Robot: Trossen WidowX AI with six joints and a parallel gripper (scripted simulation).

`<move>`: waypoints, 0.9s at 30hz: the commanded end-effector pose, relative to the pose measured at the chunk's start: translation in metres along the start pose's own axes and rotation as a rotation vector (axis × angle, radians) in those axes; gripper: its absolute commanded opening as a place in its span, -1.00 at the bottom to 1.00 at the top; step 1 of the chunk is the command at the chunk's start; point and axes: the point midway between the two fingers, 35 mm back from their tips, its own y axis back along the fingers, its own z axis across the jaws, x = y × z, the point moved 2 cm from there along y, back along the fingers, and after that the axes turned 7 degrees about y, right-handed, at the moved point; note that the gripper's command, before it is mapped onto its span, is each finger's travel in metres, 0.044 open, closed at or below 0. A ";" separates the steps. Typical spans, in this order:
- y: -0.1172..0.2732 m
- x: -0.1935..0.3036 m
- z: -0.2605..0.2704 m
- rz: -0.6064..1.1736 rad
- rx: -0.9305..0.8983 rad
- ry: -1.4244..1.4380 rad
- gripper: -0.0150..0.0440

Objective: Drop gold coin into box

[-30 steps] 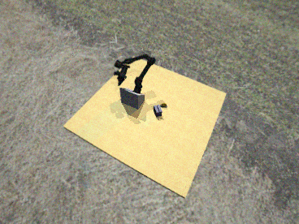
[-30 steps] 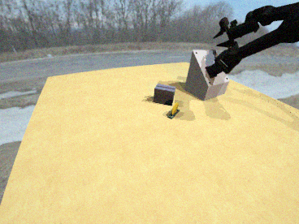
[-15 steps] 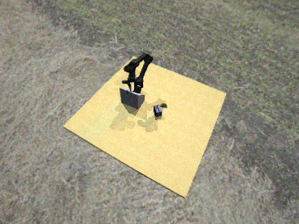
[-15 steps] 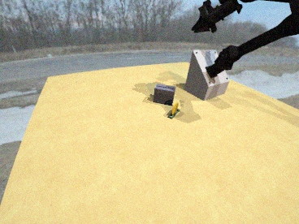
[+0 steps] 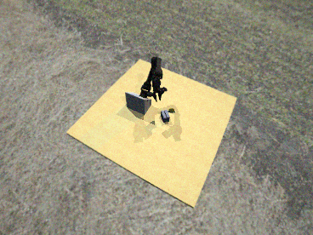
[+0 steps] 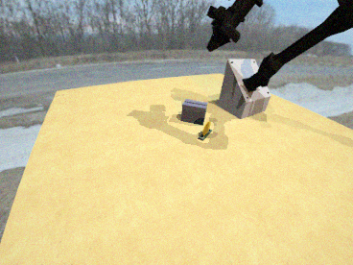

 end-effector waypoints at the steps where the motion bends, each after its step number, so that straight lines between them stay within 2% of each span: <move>1: -0.024 -0.014 0.039 0.082 -0.088 0.203 0.05; 7: -0.064 -0.015 0.114 0.222 -0.247 0.533 0.05; 13: -0.101 0.008 0.188 0.365 -0.414 0.834 0.05; 19: -0.105 0.012 0.196 0.382 -0.434 0.867 0.05; 23: -0.134 0.026 0.202 0.381 -0.435 0.867 0.05; 27: -0.136 0.027 0.203 0.381 -0.435 0.867 0.05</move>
